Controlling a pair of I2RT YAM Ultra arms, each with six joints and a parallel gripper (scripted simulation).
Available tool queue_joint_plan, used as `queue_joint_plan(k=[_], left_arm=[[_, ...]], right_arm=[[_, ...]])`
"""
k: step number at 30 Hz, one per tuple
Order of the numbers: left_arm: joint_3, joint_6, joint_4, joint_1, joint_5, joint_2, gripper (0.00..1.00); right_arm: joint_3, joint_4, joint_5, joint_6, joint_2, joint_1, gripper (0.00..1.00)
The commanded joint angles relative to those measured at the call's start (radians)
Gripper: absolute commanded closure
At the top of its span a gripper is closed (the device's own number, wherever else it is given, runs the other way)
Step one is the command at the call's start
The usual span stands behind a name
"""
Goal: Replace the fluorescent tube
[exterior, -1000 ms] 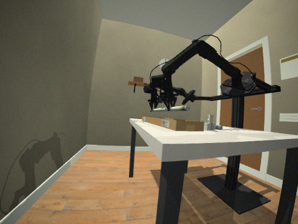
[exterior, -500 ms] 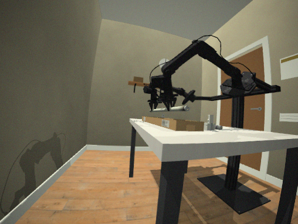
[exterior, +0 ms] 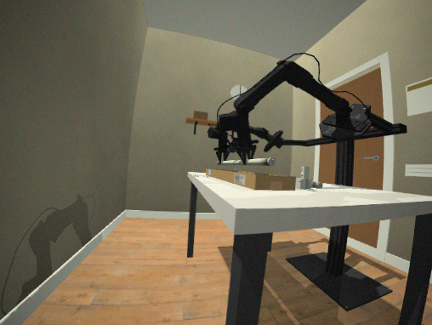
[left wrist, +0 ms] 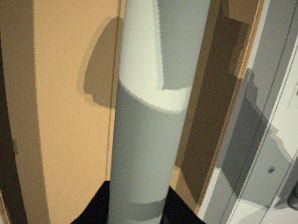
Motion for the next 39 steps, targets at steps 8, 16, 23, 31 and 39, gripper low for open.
queue_joint_plan(k=[8,16,23,31,39], left_arm=[[0.028,0.016,0.015,-0.022,0.033,-0.005,0.89],[0.04,0.031,0.034,-0.007,0.039,-0.002,0.89],[0.041,0.026,0.036,-0.01,0.039,0.032,0.89],[0.042,0.043,0.051,0.002,0.045,0.034,0.89],[0.054,0.053,0.063,0.012,0.048,0.049,0.89]], right_arm=[[0.025,0.01,-0.026,0.0,0.031,0.032,0.89],[0.033,0.055,-0.03,-0.019,0.038,0.018,0.89],[0.034,0.052,-0.03,-0.024,0.05,0.017,0.89],[0.043,0.075,-0.036,-0.04,0.055,0.004,0.89],[0.052,0.088,-0.04,-0.053,0.074,-0.006,0.89]])
